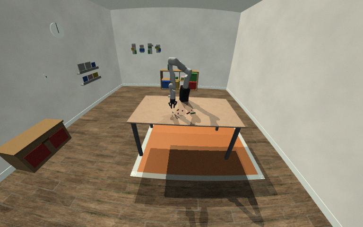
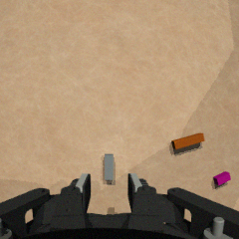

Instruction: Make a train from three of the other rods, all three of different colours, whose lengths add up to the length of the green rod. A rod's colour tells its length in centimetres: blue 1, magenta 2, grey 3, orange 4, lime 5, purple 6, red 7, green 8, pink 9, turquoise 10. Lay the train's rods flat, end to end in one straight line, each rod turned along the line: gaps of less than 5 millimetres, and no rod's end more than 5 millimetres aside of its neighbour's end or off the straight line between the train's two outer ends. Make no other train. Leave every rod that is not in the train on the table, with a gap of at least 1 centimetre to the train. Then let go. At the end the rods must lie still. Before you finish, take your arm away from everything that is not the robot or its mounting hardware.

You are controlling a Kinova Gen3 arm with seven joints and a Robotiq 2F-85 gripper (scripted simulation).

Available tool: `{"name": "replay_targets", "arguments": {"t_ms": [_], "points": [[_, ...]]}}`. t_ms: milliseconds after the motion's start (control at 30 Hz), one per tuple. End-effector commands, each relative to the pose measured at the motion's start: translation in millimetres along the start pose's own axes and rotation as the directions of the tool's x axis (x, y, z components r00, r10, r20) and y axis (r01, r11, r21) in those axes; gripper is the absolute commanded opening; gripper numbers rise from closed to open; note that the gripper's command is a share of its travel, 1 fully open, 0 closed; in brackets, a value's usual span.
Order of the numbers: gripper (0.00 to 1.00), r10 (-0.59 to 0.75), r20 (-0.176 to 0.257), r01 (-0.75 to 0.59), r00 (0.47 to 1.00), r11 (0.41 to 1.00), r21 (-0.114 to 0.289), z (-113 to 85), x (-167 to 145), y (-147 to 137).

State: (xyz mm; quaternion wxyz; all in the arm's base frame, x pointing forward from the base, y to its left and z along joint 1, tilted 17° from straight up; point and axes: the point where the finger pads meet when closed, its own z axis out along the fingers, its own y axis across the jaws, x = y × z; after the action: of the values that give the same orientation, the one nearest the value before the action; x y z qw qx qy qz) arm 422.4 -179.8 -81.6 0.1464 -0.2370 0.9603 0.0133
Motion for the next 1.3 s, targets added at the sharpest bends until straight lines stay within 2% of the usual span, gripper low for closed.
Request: {"name": "replay_targets", "arguments": {"t_ms": [0, 533, 1267], "points": [[0.24, 0.0, 0.001, 0.0, 1.0, 1.0, 0.001, -0.6, 0, -1], [0.24, 0.0, 0.0, 0.0, 1.0, 1.0, 0.001, 3.9, 0, -1], [0.24, 0.0, 0.0, 0.0, 1.0, 1.0, 0.001, 31.8, 0, -1]]}}
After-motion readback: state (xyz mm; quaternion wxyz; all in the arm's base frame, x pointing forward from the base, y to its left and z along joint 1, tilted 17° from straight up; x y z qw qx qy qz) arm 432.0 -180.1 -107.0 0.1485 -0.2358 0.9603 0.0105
